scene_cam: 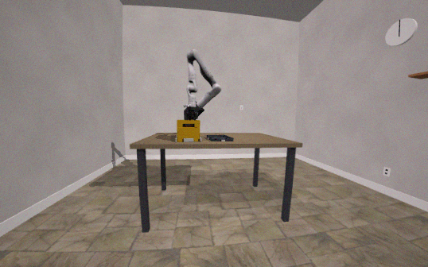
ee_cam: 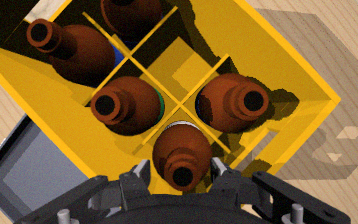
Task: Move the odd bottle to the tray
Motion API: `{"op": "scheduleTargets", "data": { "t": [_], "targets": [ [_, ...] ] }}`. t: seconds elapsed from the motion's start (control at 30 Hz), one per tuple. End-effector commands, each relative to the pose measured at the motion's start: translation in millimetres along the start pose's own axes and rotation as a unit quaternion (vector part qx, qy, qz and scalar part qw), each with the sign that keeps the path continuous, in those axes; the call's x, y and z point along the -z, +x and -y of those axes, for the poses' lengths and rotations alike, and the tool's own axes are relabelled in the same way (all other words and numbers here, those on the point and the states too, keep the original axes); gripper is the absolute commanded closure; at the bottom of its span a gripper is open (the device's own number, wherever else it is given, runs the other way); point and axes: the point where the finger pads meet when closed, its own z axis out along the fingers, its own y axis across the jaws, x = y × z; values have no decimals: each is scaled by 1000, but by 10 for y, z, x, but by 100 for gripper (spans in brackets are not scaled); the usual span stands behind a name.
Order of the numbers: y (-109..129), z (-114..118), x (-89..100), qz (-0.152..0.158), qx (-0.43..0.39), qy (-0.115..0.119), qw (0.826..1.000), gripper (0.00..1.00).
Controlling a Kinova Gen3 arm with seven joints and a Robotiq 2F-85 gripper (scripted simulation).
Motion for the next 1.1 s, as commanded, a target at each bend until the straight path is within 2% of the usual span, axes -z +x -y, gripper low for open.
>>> {"op": "scheduleTargets", "data": {
  "t": [0.0, 0.97, 1.0, 1.07],
  "targets": [
    [32, -4, -8, -4, -5, 0, 1000, 36],
    [32, -4, -8, -4, -5, 0, 1000, 36],
    [32, -4, -8, -4, -5, 0, 1000, 100],
    [32, -4, -8, -4, -5, 0, 1000, 100]
  ]
}}
